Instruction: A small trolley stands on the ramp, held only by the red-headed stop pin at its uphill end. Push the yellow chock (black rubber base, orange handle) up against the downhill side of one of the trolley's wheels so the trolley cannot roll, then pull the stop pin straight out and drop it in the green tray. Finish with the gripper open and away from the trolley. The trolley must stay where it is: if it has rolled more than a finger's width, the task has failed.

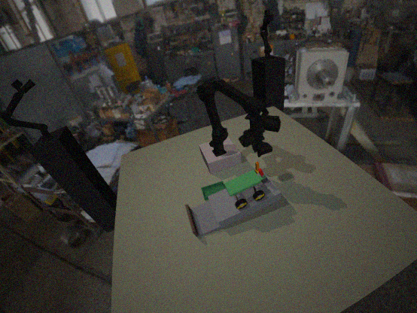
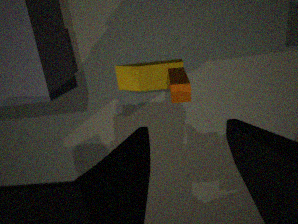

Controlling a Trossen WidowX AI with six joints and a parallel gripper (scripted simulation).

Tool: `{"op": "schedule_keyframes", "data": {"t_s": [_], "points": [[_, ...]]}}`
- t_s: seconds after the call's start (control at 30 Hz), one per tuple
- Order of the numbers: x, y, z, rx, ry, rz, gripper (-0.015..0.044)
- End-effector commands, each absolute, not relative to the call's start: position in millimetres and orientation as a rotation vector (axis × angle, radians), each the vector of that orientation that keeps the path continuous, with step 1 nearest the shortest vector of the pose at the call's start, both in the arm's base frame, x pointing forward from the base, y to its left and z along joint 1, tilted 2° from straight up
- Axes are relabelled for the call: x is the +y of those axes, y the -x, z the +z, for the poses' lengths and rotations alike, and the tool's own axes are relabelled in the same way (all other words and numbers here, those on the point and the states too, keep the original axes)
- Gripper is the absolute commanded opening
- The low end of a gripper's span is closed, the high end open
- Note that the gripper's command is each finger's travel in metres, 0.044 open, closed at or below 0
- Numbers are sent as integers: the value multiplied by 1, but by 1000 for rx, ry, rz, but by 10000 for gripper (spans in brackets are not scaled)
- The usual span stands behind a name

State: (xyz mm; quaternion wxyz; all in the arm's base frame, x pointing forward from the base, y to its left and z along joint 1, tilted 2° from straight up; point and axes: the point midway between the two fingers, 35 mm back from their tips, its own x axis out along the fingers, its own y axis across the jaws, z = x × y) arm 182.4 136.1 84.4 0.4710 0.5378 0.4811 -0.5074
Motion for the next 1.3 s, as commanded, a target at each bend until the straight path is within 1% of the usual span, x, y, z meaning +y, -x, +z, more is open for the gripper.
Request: {"op": "schedule_keyframes", "data": {"t_s": [0.0, 0.37, 1.27], "points": [[137, -181, 81, 1194, -1311, -1249, 190], [138, -181, 44, 1194, -1311, -1249, 190], [140, -181, 12, 1194, -1311, -1249, 190]]}}
